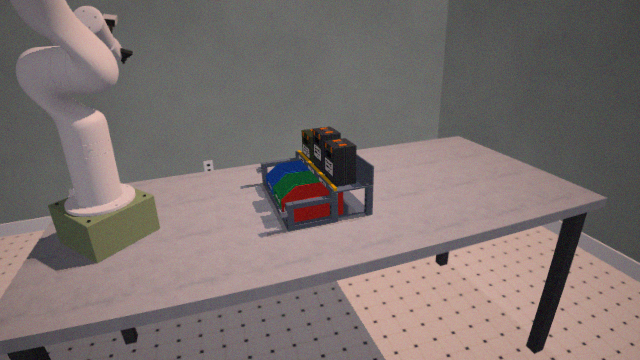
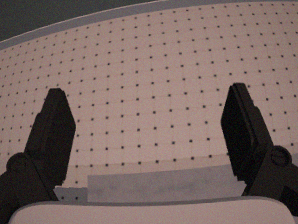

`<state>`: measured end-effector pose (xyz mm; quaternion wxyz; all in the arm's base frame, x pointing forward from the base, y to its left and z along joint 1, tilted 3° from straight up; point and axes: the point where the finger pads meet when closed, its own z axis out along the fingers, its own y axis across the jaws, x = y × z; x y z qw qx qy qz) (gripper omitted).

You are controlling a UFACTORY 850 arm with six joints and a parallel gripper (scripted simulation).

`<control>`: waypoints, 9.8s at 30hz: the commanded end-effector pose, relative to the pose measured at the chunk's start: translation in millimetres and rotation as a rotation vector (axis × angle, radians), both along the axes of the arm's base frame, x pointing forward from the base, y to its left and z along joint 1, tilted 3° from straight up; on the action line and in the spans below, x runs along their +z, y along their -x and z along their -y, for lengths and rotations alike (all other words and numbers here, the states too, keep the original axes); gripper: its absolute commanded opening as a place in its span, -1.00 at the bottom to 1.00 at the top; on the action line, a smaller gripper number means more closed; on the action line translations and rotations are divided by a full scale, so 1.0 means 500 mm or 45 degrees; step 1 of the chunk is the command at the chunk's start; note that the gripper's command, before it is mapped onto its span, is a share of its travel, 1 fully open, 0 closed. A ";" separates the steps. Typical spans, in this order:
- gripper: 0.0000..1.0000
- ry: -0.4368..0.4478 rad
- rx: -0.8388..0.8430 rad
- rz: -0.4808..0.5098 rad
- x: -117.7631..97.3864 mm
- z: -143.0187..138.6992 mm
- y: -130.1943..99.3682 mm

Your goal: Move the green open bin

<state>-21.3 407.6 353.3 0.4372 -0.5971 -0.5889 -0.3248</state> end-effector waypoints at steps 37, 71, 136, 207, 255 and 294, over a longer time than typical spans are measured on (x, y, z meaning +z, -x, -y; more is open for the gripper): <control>1.00 0.594 0.207 0.639 0.108 0.085 -0.017; 1.00 1.065 0.514 0.987 0.096 0.075 -0.015; 1.00 1.461 0.783 1.269 0.093 0.073 -0.014; 1.00 1.499 0.374 0.699 0.093 0.073 -0.014; 1.00 1.485 0.116 0.335 0.097 0.111 -0.084; 1.00 1.485 0.115 0.335 0.108 0.215 -0.277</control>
